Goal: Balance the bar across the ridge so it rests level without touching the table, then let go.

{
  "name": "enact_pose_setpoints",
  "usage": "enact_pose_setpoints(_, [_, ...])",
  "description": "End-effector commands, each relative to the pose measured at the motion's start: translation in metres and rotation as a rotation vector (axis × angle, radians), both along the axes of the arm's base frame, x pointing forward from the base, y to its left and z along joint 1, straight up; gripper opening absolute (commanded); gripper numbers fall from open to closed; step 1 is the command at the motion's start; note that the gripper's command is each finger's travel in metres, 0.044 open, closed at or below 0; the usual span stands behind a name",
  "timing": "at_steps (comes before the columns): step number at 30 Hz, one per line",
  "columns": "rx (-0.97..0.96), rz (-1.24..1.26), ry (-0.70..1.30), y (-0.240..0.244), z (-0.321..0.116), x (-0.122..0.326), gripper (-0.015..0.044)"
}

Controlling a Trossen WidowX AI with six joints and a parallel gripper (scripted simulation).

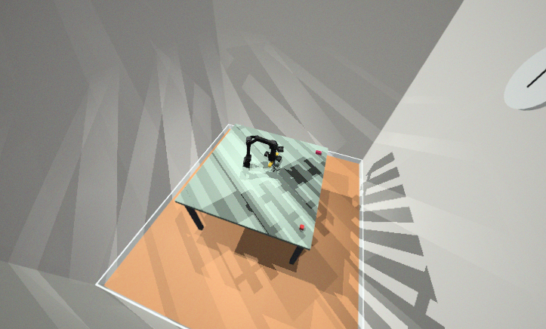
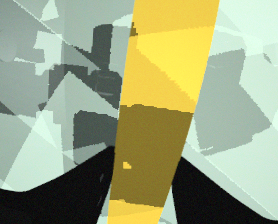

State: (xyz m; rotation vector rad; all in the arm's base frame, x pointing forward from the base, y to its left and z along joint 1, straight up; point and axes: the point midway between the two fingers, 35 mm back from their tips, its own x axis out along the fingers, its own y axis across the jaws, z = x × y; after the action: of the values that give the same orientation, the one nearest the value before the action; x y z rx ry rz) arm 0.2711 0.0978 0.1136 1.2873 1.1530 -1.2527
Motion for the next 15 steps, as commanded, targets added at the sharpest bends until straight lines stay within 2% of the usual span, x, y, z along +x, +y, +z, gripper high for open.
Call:
enact_pose_setpoints(1, [0.004, -0.006, 0.002, 0.0006, -0.0018, -0.0003, 0.0000])
enact_pose_setpoints(15, [0.004, -0.006, 0.002, 0.0004, -0.0031, -0.0004, 0.0000])
